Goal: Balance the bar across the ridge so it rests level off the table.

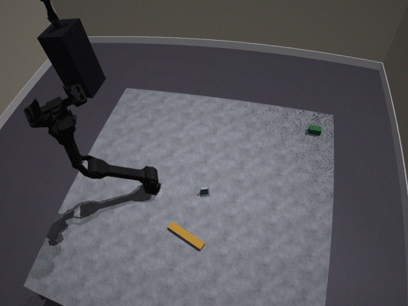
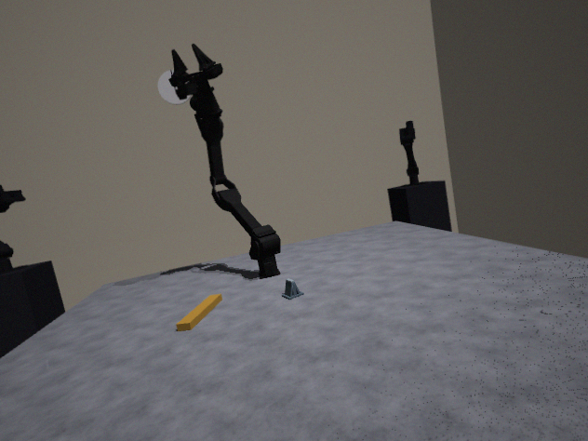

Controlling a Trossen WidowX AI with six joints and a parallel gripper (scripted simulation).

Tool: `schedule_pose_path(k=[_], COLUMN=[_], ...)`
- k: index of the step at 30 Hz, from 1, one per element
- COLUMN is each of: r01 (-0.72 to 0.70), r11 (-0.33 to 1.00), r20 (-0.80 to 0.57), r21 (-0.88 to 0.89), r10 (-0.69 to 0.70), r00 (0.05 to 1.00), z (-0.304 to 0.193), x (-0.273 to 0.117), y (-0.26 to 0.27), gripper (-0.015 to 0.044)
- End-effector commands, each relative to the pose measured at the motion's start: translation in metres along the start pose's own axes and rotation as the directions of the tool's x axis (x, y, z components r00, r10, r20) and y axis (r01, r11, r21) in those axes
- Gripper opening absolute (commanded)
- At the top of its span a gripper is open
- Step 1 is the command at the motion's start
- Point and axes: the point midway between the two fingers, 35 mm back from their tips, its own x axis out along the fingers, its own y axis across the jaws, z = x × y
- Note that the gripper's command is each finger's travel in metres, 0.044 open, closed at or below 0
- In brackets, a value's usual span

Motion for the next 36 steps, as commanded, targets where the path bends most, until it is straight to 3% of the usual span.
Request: schedule_pose_path(k=[1, 4, 9, 14, 25, 36], r01=[0.002, 0.029, 0.140, 0.282, 0.544, 0.699], r11=[1.000, 0.997, 0.941, 0.801, 0.336, -0.206], r20=[0.001, 0.016, 0.085, 0.194, 0.469, 0.721], r21=[-0.005, -0.072, -0.309, -0.528, -0.769, -0.685], r10=[-0.002, -0.028, -0.119, -0.209, -0.282, -0.325], r00=[1.000, 0.999, 0.989, 0.958, 0.837, 0.611], z=[0.000, 0.002, 0.017, 0.048, 0.148, 0.261], x=[0.000, 0.005, 0.019, 0.030, 0.039, 0.018], y=[-0.001, -0.016, -0.070, -0.128, -0.223, -0.282], gripper=[0.0374, 0.0315, 0.0315, 0.0315, 0.0315, 0.0315])
